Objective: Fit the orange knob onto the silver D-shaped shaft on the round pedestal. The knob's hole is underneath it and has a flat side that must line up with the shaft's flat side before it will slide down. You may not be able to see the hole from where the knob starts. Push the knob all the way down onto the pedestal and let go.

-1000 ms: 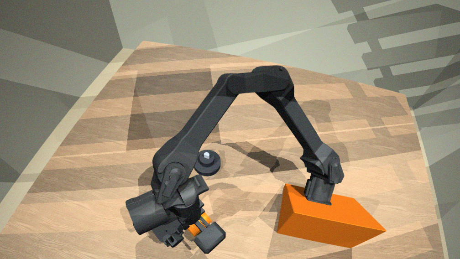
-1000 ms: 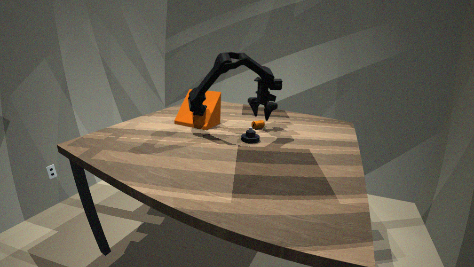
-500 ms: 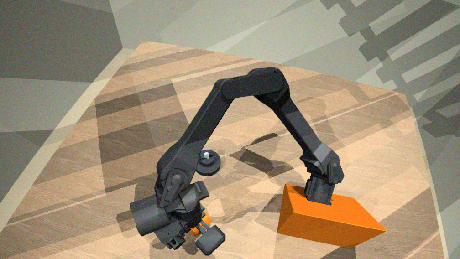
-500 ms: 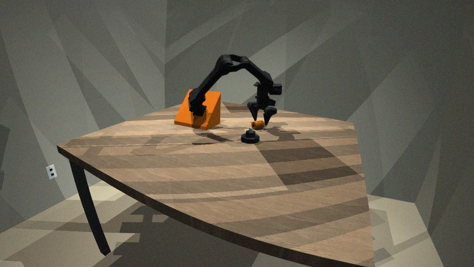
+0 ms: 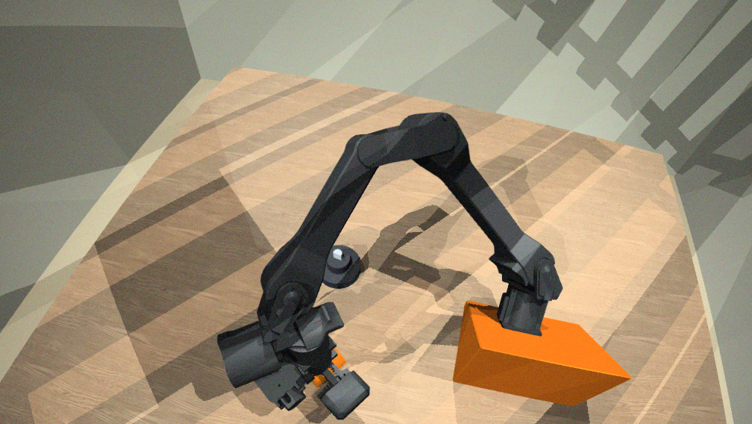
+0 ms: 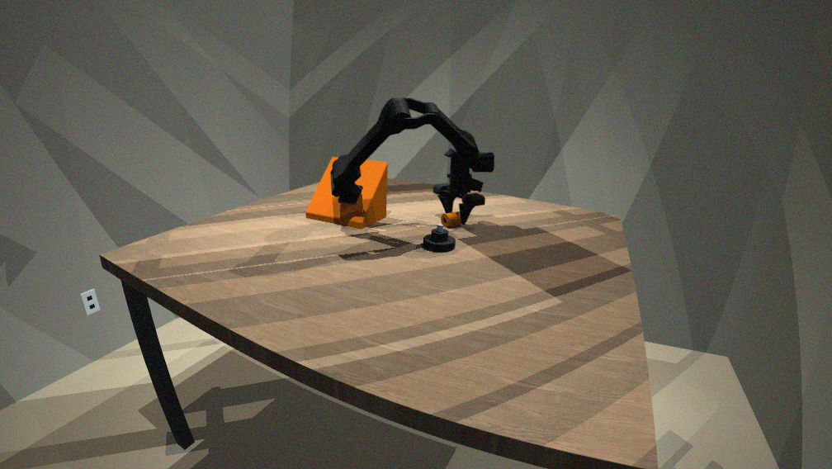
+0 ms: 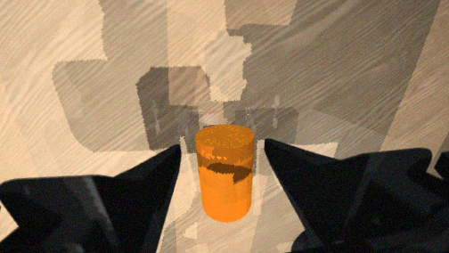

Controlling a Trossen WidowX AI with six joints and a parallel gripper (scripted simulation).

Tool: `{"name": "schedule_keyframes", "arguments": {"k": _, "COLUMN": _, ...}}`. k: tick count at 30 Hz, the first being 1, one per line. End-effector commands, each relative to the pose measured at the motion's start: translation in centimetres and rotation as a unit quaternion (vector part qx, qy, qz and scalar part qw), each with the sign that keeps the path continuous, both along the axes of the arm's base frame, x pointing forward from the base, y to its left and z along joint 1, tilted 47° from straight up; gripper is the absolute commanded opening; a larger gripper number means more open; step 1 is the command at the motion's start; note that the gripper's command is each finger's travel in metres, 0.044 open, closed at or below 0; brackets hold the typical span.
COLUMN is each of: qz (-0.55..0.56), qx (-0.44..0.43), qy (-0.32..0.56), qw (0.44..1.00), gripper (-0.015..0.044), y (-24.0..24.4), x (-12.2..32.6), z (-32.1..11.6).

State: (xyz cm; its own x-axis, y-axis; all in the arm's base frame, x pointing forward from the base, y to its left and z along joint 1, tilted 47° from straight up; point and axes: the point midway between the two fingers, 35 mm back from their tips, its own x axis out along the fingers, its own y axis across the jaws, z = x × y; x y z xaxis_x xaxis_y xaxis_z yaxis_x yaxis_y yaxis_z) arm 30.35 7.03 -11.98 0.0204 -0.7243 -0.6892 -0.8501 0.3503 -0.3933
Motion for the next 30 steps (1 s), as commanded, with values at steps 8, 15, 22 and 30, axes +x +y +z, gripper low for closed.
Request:
{"name": "schedule_keyframes", "arguments": {"k": 8, "qz": 0.002, "qx": -0.002, "qy": 0.001, "qw": 1.000, "gripper": 0.0240, "y": -0.10, "x": 0.01, "z": -0.03}}
{"name": "schedule_keyframes", "arguments": {"k": 15, "qz": 0.002, "qx": -0.002, "qy": 0.001, "qw": 1.000, "gripper": 0.0207, "y": -0.10, "x": 0.01, "z": -0.03}}
{"name": "schedule_keyframes", "arguments": {"k": 22, "qz": 0.002, "qx": -0.002, "qy": 0.001, "qw": 1.000, "gripper": 0.0181, "y": -0.10, "x": 0.01, "z": -0.03}}
{"name": "schedule_keyframes", "arguments": {"k": 30, "qz": 0.021, "qx": 0.044, "qy": -0.018, "qw": 0.999, "gripper": 0.0181, "y": -0.04, "x": -0.27, "z": 0.57}}
